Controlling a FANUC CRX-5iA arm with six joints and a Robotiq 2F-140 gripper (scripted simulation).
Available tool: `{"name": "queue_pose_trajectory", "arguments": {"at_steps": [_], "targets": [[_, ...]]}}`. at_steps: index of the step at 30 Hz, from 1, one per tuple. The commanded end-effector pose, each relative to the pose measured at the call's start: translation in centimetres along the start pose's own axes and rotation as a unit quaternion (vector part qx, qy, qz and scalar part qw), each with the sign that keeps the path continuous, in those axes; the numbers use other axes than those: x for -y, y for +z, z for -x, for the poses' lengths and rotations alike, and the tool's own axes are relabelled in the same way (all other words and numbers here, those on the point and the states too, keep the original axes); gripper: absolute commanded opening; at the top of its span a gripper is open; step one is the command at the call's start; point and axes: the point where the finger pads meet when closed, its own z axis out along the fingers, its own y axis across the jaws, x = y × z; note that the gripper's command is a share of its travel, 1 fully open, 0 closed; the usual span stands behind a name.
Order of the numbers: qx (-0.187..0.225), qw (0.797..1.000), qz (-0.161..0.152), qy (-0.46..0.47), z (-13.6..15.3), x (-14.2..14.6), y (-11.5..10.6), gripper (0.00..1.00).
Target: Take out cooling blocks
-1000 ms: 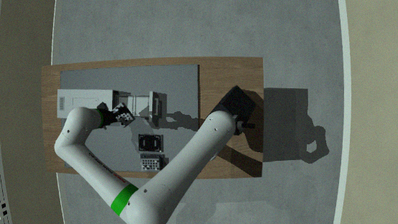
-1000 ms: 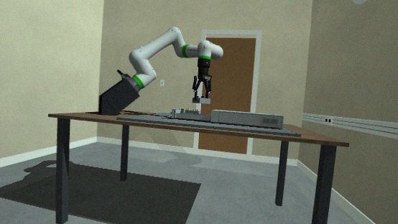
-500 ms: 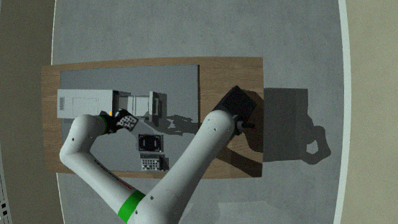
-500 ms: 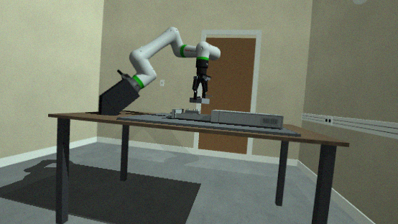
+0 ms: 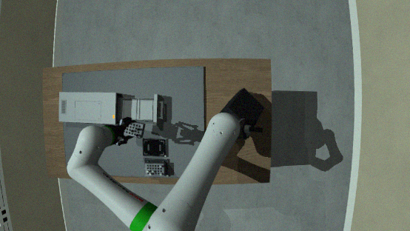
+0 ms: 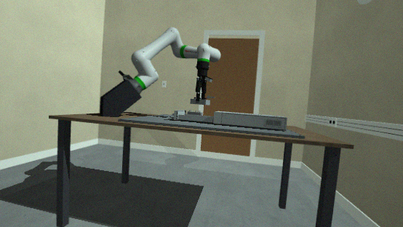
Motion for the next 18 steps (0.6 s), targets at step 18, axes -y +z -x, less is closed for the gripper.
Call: {"name": "queue_pose_trajectory", "arguments": {"at_steps": [18], "targets": [[-0.001, 0.994, 0.000, -0.107, 3.4, 3.4, -0.1, 0.10]]}}
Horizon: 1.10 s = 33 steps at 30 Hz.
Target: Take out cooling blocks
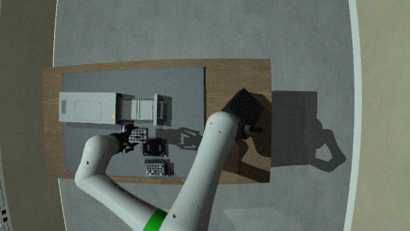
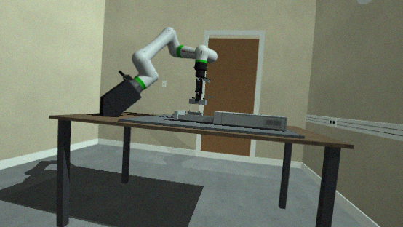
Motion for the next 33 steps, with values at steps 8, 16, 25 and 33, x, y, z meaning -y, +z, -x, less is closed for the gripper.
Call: {"name": "queue_pose_trajectory", "arguments": {"at_steps": [8, 16, 25, 33], "targets": [[-0.001, 1.000, 0.001, 0.000, 1.1, 1.7, -0.1, 0.10], [-0.001, 1.000, 0.001, 0.000, 2.2, 3.5, -0.1, 0.10], [-0.001, 1.000, 0.001, 0.000, 3.2, 5.0, -0.1, 0.10], [-0.001, 1.000, 0.001, 0.000, 4.4, 6.8, -0.1, 0.10]]}}
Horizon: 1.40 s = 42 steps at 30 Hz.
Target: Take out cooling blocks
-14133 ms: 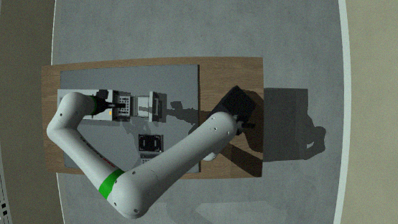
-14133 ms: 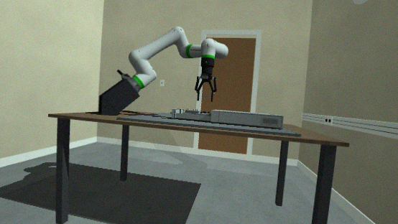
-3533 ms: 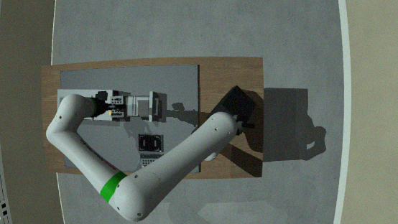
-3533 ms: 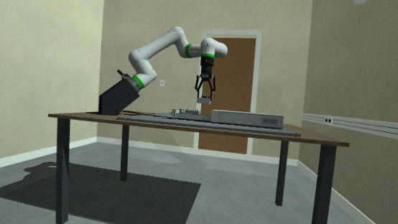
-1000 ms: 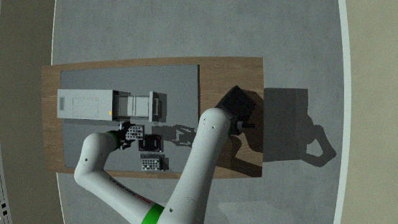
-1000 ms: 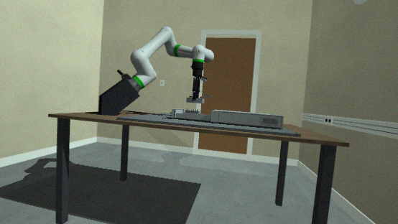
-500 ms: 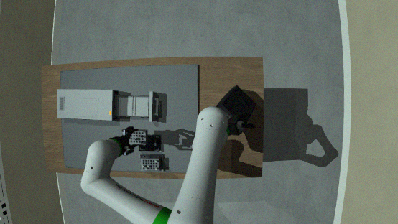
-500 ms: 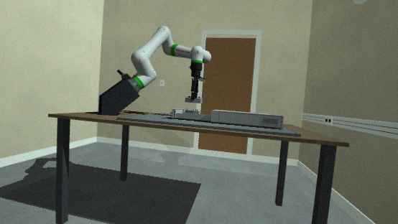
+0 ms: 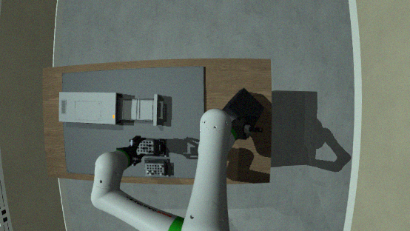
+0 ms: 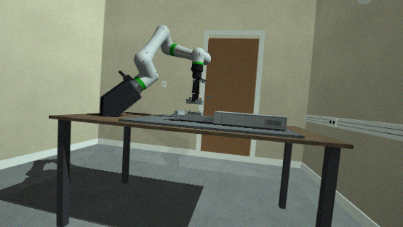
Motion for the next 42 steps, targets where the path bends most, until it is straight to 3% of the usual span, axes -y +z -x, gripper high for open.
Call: {"name": "queue_pose_trajectory", "arguments": {"at_steps": [1, 18, 42], "targets": [[-0.001, 1.000, 0.001, 0.000, 0.3, 0.6, -0.1, 0.10], [-0.001, 1.000, 0.001, 0.000, 2.4, 3.8, -0.1, 0.10], [-0.001, 1.000, 0.001, 0.000, 2.4, 3.8, -0.1, 0.10]]}}
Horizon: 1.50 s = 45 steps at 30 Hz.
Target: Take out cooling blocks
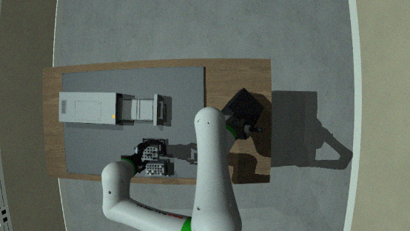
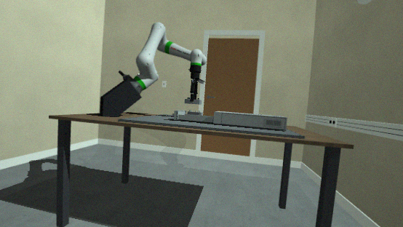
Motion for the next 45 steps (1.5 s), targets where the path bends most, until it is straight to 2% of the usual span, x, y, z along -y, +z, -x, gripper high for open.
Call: {"name": "queue_pose_trajectory", "arguments": {"at_steps": [1, 11, 28, 45], "targets": [[-0.001, 1.000, 0.000, 0.000, 0.0, 0.0, -0.1, 0.10], [-0.001, 1.000, 0.000, 0.000, 0.0, 0.0, -0.1, 0.10], [-0.001, 1.000, 0.000, 0.000, -0.1, 0.0, 5.2, 0.10], [-0.001, 1.000, 0.000, 0.000, -0.1, 0.0, 7.5, 0.10]]}}
